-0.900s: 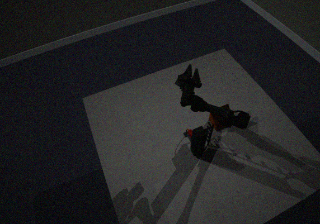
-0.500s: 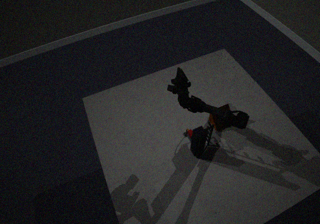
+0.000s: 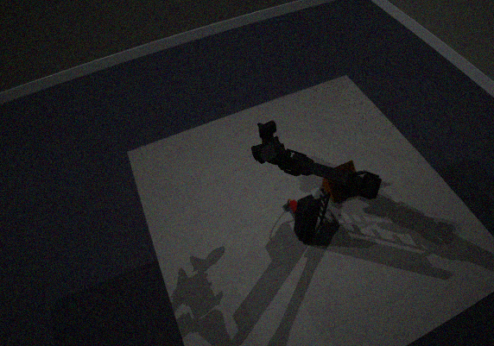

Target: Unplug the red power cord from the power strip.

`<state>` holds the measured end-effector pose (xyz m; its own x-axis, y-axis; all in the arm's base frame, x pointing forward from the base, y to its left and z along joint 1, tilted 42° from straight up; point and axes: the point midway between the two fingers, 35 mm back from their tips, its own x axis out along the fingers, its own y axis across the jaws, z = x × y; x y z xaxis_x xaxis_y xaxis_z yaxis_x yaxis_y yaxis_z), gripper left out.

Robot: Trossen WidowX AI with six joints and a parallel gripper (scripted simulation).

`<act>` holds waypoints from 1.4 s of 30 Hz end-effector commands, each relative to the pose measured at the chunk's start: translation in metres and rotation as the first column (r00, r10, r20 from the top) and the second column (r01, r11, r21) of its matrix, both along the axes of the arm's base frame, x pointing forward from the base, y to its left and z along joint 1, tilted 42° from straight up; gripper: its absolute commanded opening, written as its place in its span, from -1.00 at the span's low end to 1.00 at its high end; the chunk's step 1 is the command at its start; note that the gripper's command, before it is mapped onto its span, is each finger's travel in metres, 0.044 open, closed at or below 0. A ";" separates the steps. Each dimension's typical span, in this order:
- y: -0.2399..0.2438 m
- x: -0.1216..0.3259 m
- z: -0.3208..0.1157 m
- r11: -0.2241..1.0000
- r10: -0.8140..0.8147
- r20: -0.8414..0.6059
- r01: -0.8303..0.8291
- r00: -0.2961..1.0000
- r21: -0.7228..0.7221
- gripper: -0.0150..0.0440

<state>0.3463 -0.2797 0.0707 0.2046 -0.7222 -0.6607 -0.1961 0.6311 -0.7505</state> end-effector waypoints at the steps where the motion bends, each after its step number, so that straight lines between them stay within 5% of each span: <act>1: 0.073 -0.007 -0.048 0.805 -0.312 0.075 0.221 0.947 0.551 0.05; 12: 0.161 -0.040 -0.056 0.202 -0.677 -0.311 0.575 0.667 0.793 0.05; 17: 0.200 -0.055 -0.044 -0.134 -0.725 -0.551 0.700 0.414 0.701 0.05; 24: 0.246 -0.071 -0.014 -0.554 -0.612 -0.789 0.740 -0.051 0.381 0.05; 42: 0.247 -0.073 -0.012 -0.570 -0.602 -0.795 0.737 -0.074 0.362 0.05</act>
<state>0.2733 -0.0328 0.0570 -0.1080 0.6515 -0.7509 0.9812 0.1915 0.0251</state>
